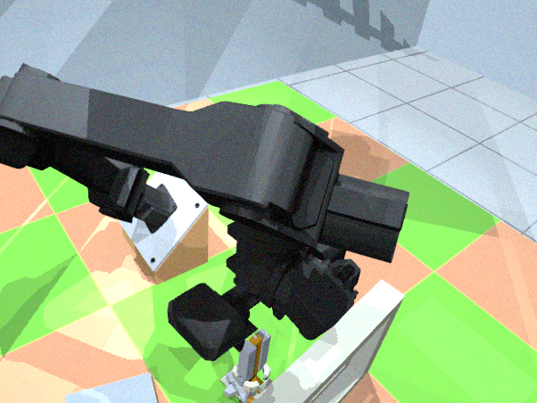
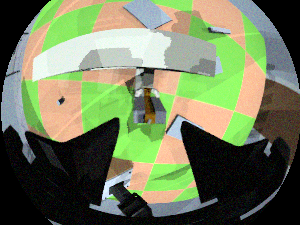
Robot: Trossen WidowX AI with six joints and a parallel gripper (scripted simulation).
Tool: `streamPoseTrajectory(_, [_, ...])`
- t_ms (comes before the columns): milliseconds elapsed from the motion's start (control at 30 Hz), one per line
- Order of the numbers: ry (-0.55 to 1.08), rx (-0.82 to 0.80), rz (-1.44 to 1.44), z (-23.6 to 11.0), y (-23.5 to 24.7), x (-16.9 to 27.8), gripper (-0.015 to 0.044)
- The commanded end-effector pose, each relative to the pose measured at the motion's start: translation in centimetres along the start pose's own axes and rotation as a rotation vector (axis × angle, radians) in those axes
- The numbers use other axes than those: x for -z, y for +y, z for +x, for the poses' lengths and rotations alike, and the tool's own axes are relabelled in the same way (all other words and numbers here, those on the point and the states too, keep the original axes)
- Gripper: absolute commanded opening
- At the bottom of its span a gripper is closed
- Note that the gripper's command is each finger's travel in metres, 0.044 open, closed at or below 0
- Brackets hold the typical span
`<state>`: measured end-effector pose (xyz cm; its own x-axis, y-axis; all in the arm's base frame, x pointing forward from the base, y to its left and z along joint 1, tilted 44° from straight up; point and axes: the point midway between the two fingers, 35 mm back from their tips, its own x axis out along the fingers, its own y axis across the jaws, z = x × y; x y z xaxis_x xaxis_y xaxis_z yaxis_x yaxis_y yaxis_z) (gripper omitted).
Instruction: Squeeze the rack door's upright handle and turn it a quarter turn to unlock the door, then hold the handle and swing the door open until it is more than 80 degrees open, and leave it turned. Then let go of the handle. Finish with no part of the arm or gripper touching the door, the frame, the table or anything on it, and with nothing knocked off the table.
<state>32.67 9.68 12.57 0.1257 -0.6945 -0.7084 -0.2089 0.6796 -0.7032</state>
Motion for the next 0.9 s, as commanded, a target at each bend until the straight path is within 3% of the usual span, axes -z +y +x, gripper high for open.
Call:
streamPoseTrajectory(0, [0.005,0.005,-0.010,0.7,0.0,0.0,0.0282])
streamPoseTrajectory(867, [0.025,-0.013,-0.016,4.9,0.0,0.1,0.0282])
